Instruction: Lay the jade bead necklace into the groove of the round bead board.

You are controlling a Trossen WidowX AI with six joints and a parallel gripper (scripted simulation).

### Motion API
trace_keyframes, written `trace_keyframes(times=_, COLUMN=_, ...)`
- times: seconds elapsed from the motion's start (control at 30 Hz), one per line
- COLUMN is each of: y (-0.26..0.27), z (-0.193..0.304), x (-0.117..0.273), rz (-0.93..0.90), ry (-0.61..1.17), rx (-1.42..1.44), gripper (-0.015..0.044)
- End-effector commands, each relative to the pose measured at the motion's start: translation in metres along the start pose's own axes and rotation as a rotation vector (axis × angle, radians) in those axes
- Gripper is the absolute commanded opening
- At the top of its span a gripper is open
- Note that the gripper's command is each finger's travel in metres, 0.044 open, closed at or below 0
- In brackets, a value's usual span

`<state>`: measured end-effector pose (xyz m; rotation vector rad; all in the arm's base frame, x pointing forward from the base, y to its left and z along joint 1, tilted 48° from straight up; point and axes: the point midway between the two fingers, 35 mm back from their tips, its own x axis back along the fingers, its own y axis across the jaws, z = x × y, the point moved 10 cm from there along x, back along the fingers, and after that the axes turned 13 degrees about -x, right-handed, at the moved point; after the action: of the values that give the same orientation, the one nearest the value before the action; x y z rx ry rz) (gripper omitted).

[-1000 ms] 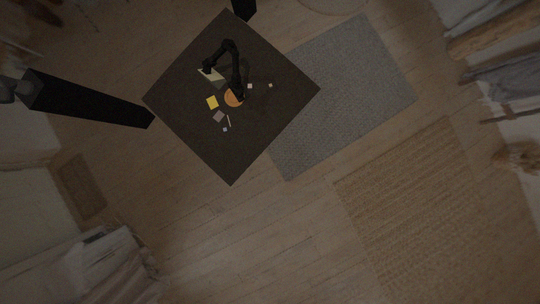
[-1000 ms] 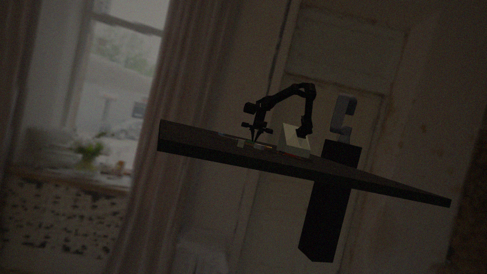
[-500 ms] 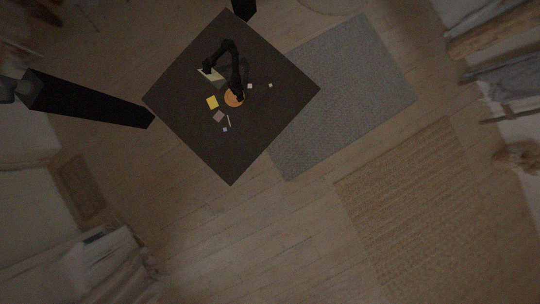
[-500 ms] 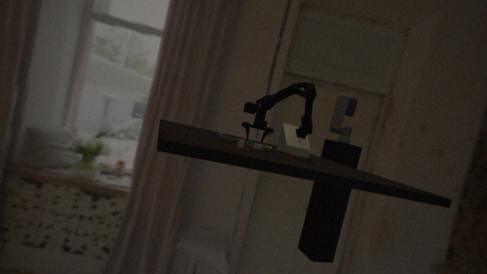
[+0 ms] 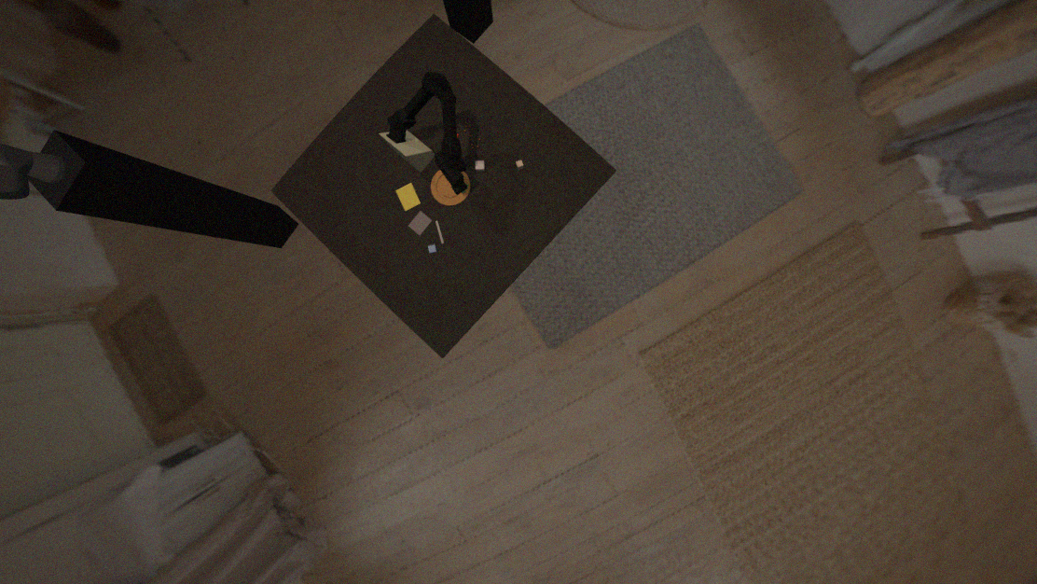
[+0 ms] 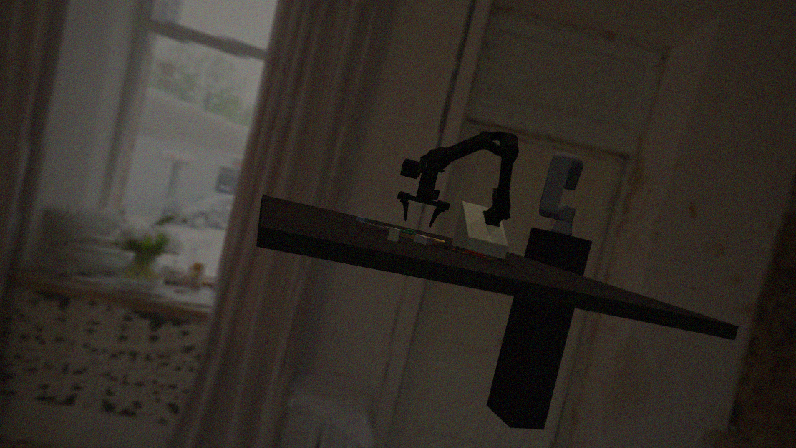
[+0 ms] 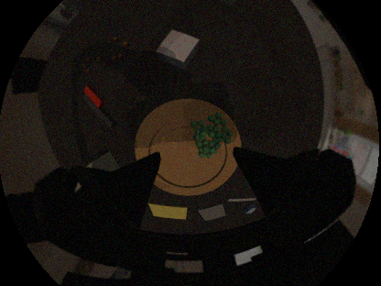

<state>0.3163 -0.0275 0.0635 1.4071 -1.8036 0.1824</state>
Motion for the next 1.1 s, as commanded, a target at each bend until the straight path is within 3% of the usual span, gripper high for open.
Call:
trace_keyframes(times=0.0, y=0.000, z=-0.001, x=0.004, rz=0.007, ry=0.003, rx=0.011, gripper=0.0440)
trace_keyframes(times=0.5, y=0.000, z=-0.001, x=0.004, rz=0.007, ry=0.003, rx=0.011, gripper=0.0440)
trace_keyframes(times=0.53, y=-0.001, z=-0.001, x=0.004, rz=0.007, ry=0.003, rx=-0.003, gripper=0.0414)
trace_keyframes(times=0.6, y=-0.006, z=-0.005, x=0.004, rz=0.007, ry=0.003, rx=-0.121, gripper=0.0380)
trace_keyframes(times=0.9, y=-0.037, z=-0.028, x=0.001, rz=0.008, ry=-0.002, rx=-0.924, gripper=0.0380)
trace_keyframes(times=1.07, y=-0.039, z=-0.030, x=0.000, rz=0.008, ry=-0.002, rx=-0.982, gripper=0.0380)
